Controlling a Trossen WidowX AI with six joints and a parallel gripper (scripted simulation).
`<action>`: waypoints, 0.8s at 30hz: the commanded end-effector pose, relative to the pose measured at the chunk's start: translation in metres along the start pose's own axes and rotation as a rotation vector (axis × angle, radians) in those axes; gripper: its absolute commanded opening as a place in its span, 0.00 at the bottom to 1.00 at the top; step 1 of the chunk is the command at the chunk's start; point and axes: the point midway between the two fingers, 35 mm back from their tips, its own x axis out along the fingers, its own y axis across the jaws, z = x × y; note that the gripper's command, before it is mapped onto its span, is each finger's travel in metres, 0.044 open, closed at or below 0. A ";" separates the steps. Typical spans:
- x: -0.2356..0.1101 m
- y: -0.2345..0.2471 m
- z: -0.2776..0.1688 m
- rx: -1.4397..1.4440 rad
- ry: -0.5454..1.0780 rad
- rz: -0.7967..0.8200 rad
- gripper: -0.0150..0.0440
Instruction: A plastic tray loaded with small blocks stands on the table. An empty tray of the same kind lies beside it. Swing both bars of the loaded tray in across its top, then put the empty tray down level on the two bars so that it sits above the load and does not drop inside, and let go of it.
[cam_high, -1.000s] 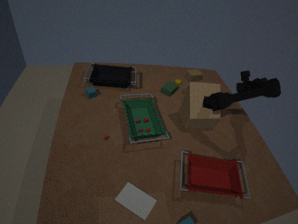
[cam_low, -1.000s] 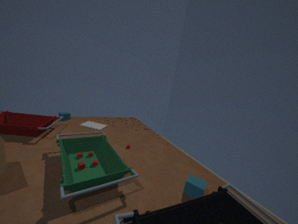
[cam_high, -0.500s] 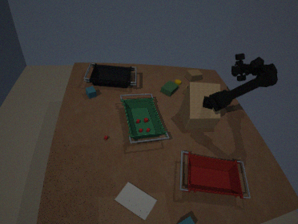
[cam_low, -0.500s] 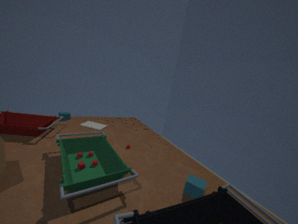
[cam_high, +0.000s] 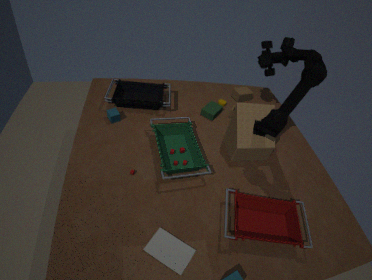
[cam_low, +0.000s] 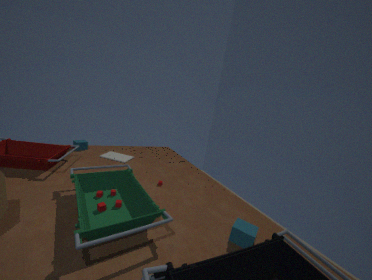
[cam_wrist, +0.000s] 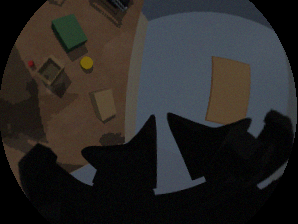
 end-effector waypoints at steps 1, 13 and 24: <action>0.021 -0.028 0.063 0.017 -0.107 0.051 0.39; 0.055 -0.048 0.252 0.069 -0.284 0.294 0.39; 0.066 0.005 0.411 0.085 -0.289 0.577 0.39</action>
